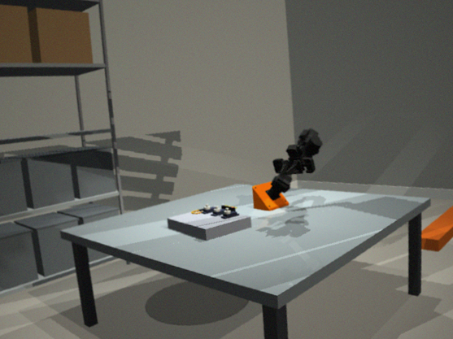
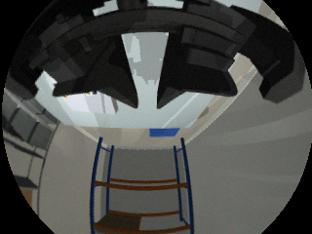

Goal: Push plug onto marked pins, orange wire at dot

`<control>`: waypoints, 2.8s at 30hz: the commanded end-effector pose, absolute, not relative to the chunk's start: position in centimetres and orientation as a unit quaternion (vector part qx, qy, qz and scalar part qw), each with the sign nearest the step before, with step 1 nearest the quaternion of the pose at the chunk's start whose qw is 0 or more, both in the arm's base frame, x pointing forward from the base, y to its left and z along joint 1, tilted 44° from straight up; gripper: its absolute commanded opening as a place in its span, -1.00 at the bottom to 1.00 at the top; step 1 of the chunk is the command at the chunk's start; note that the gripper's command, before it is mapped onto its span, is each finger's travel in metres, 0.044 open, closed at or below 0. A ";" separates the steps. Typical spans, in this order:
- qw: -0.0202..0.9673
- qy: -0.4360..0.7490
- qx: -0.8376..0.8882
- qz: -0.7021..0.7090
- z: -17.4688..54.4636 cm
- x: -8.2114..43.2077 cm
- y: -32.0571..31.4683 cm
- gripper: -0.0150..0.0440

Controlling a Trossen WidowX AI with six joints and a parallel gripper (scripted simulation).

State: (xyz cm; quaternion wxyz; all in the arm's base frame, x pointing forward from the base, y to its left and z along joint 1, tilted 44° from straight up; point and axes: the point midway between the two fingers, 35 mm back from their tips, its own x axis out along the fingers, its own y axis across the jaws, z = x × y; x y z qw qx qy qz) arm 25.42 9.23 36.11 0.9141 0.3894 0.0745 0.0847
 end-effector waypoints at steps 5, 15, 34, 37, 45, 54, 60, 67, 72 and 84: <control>0.947 0.049 0.308 0.073 35.3 27.4 7.8 -0.10; 0.978 0.015 0.203 0.052 34.4 29.3 5.3 -0.10; 1.000 -0.021 0.003 0.002 32.6 31.7 0.1 -0.10; 1.000 0.013 -0.006 0.003 31.7 32.9 -0.2 -0.10; 0.989 0.147 -0.029 0.013 27.5 37.1 -1.9 -0.10; 0.954 0.296 -0.026 0.037 21.7 40.4 -4.5 -0.10; 0.920 0.388 -0.005 0.060 17.5 41.7 -6.5 -0.10; 0.871 0.481 0.039 0.092 12.6 42.2 -8.7 -0.10; 0.832 0.537 0.081 0.116 9.2 42.0 -10.2 -0.10; 0.727 0.628 0.214 0.176 1.8 40.1 -13.2 -0.10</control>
